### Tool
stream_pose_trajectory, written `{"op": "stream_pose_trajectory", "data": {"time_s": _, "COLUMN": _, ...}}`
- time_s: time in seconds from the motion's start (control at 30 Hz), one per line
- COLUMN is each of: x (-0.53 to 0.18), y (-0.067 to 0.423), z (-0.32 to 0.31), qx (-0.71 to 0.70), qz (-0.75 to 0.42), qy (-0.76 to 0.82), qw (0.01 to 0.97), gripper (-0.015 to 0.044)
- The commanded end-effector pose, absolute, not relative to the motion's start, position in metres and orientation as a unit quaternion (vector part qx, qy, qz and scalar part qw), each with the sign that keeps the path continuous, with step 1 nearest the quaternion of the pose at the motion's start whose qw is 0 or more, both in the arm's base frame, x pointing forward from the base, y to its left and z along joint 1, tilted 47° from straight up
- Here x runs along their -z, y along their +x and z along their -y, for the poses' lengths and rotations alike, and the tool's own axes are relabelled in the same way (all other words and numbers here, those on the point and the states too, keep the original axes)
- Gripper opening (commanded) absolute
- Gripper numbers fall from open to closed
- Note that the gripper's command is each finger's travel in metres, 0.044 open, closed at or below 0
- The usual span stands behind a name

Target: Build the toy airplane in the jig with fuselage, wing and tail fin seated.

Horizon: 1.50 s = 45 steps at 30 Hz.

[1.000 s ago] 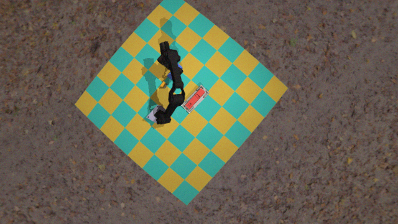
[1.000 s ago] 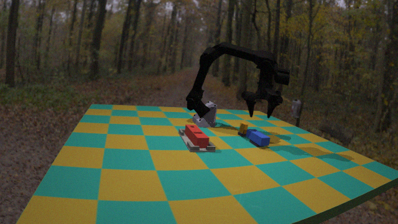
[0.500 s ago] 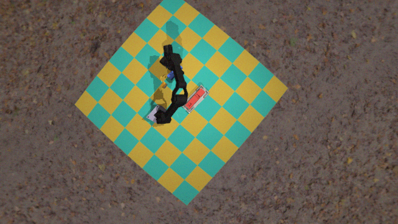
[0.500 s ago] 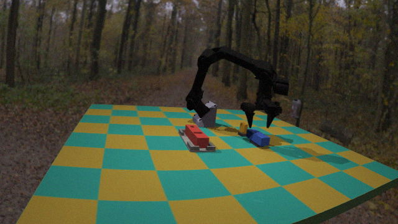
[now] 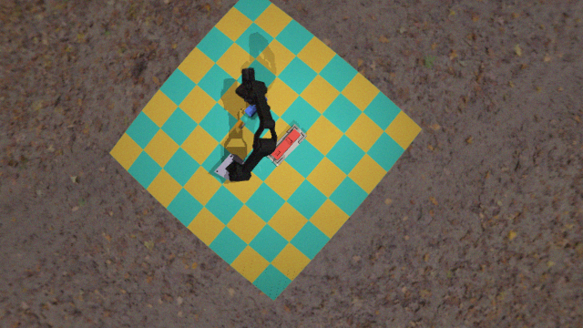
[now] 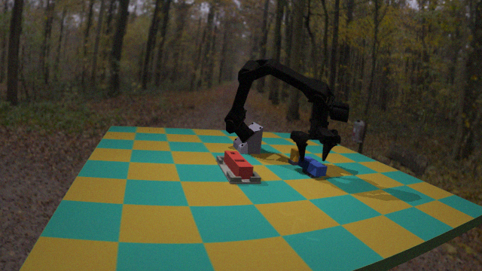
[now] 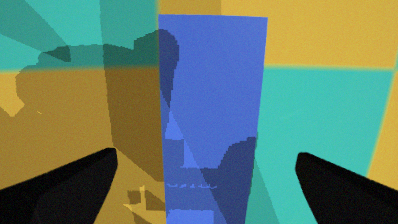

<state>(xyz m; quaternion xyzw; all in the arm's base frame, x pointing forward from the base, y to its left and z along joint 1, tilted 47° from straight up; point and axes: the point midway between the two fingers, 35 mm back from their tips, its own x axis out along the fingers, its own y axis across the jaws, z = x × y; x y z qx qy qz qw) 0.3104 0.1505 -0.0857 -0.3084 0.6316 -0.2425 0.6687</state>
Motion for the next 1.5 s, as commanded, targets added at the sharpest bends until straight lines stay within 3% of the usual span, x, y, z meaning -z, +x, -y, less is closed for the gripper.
{"op": "stream_pose_trajectory", "data": {"time_s": 0.0, "x": 0.090, "y": 0.311, "z": -0.146, "qx": 0.242, "qz": -0.629, "qy": -0.312, "qw": 0.670, "gripper": 0.0440}}
{"op": "stream_pose_trajectory", "data": {"time_s": 0.5, "x": 0.104, "y": 0.313, "z": -0.130, "qx": 0.242, "qz": -0.629, "qy": -0.312, "qw": 0.669, "gripper": 0.0440}}
{"op": "stream_pose_trajectory", "data": {"time_s": 0.83, "x": 0.104, "y": 0.313, "z": -0.130, "qx": 0.242, "qz": -0.629, "qy": -0.312, "qw": 0.669, "gripper": 0.0177}}
{"op": "stream_pose_trajectory", "data": {"time_s": 1.03, "x": 0.104, "y": 0.313, "z": -0.130, "qx": 0.242, "qz": -0.629, "qy": -0.312, "qw": 0.669, "gripper": 0.0138}}
{"op": "stream_pose_trajectory", "data": {"time_s": 1.2, "x": 0.099, "y": 0.315, "z": -0.135, "qx": 0.240, "qz": -0.622, "qy": -0.313, "qw": 0.677, "gripper": 0.0006}}
{"op": "stream_pose_trajectory", "data": {"time_s": 1.47, "x": 0.085, "y": 0.318, "z": -0.149, "qx": 0.237, "qz": -0.612, "qy": -0.314, "qw": 0.687, "gripper": 0.0000}}
